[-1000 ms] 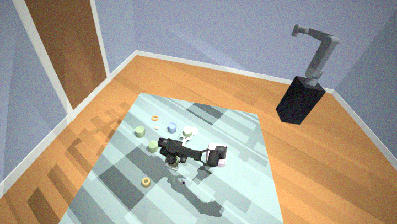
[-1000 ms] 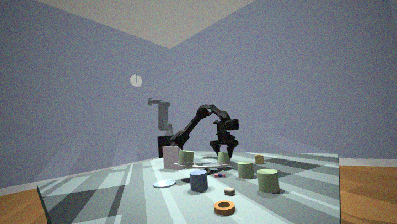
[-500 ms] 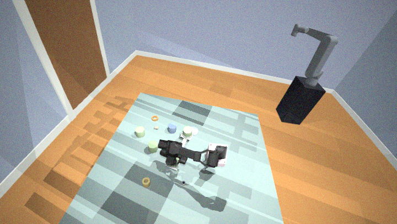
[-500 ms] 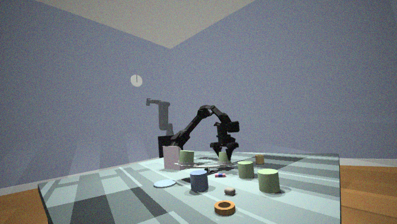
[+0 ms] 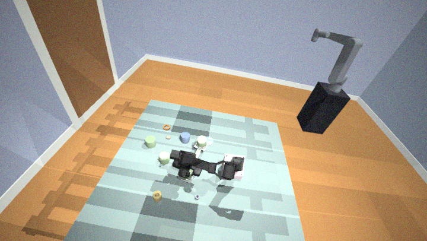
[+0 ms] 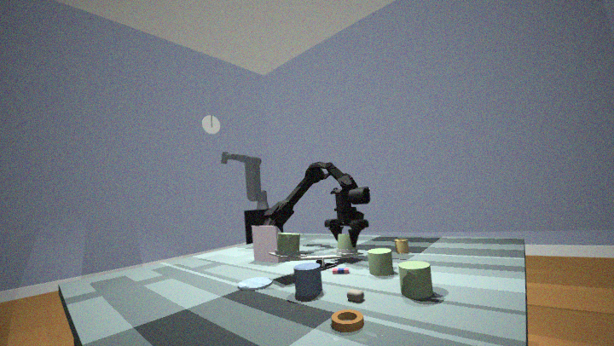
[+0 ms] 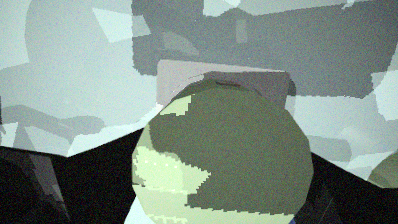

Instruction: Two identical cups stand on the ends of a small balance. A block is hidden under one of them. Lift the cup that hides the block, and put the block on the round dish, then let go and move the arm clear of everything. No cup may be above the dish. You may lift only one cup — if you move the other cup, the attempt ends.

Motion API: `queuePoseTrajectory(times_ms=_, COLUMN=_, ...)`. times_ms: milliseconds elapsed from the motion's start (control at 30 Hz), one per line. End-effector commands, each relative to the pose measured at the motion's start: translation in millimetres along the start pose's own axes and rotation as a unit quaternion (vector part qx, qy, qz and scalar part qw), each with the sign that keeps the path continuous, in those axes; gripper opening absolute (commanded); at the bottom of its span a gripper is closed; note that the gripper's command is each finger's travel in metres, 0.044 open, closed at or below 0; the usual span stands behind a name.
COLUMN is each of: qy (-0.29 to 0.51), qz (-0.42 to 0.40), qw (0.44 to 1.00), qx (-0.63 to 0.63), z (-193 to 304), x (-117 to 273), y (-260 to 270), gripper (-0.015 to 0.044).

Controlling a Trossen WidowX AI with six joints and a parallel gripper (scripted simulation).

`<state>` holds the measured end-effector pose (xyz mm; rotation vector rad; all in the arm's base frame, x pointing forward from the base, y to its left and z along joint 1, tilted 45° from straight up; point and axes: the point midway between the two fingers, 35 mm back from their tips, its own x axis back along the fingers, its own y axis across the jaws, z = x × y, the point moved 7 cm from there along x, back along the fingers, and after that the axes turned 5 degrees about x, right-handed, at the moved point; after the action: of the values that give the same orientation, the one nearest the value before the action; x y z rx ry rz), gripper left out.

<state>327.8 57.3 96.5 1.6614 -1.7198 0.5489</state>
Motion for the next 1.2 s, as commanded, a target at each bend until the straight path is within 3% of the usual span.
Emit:
queuePoseTrajectory(times_ms=0, qy=0.000, qz=0.005, qw=1.000, qx=0.002, z=0, x=7, y=-3, gripper=0.0000)
queuePoseTrajectory(times_ms=1167, qy=0.004, qz=0.006, qw=1.000, qx=0.001, z=1, x=51, y=-8, gripper=0.0000)
